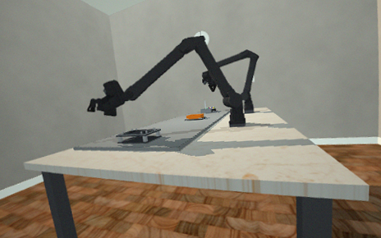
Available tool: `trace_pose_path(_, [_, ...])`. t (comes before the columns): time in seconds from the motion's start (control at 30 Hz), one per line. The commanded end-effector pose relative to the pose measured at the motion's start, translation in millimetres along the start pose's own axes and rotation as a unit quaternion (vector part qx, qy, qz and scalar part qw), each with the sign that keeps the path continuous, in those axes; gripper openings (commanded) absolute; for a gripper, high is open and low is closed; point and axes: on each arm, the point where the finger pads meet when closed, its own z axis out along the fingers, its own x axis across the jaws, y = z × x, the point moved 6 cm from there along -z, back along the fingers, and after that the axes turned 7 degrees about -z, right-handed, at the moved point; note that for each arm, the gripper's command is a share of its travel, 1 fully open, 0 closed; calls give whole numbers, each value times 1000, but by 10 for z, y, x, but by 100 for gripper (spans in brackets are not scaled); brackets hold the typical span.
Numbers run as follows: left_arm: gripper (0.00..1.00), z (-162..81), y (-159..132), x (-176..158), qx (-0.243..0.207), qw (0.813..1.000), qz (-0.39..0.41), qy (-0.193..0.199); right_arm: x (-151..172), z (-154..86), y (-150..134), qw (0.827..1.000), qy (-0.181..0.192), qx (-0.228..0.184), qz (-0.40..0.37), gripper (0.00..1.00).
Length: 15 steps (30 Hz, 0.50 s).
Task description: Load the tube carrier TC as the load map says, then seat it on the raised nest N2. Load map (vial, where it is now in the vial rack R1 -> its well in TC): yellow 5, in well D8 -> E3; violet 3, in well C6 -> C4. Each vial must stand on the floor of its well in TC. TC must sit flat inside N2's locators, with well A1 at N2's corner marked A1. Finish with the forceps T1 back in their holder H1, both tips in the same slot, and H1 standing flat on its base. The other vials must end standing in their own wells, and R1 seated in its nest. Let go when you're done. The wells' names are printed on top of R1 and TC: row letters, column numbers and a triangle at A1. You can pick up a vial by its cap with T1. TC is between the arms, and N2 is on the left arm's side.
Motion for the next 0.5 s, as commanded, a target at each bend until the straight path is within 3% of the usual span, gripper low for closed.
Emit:
trace_pose_path(0.0, [100,11,208,88,-18,1000,12,7,19,-195,240,997,-6,-33,-73,24])
trace_pose_path(0.1, [100,11,208,88,-18,1000,12,7,3,-194,227,994,-7,-28,-109,24])
trace_pose_path(0.47, [100,11,208,88,-18,1000,12,7,-2,-205,221,994,-7,-30,-109,24])
